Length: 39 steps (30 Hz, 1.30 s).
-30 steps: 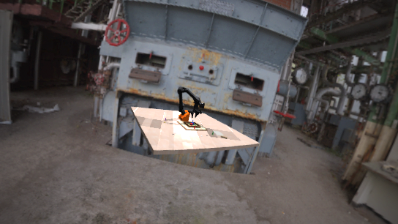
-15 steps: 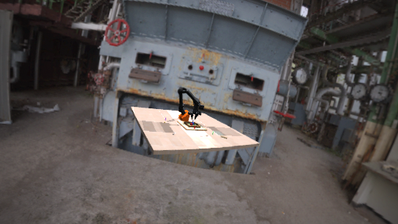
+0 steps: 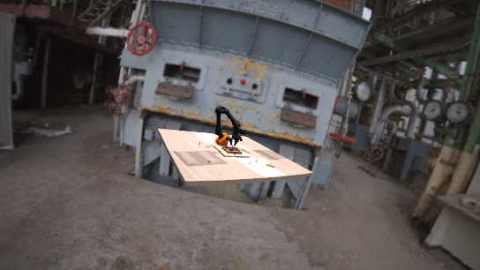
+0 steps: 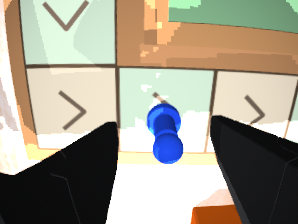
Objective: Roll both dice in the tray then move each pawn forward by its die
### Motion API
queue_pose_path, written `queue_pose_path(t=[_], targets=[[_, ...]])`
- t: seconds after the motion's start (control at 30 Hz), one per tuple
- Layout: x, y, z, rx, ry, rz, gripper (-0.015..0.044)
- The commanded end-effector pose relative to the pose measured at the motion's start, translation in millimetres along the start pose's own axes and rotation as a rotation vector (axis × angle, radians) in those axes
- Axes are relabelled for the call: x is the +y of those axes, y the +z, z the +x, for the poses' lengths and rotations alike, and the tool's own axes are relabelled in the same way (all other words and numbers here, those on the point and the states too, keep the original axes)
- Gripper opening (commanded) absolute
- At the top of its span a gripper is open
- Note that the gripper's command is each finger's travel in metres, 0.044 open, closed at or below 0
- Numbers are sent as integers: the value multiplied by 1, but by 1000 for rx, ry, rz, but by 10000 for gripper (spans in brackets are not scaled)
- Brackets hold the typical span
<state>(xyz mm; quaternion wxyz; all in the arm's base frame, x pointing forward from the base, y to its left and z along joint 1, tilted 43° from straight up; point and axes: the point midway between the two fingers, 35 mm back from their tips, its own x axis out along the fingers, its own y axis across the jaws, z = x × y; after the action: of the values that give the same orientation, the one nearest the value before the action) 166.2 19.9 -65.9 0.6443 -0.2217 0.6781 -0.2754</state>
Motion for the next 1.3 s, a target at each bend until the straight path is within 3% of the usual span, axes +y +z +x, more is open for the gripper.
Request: queue_pose_path(t=[0.0,0.17,0.37,0.53,1.27], targets=[[-1,-1,6,3,-9,-9,174],[-1,-1,6,3,-9,-9,43],[-1,-1,6,3,-9,-9,3],[1,1,-2,2,-8,-10,0],[2,5,-122,4,-5,-11,0]])
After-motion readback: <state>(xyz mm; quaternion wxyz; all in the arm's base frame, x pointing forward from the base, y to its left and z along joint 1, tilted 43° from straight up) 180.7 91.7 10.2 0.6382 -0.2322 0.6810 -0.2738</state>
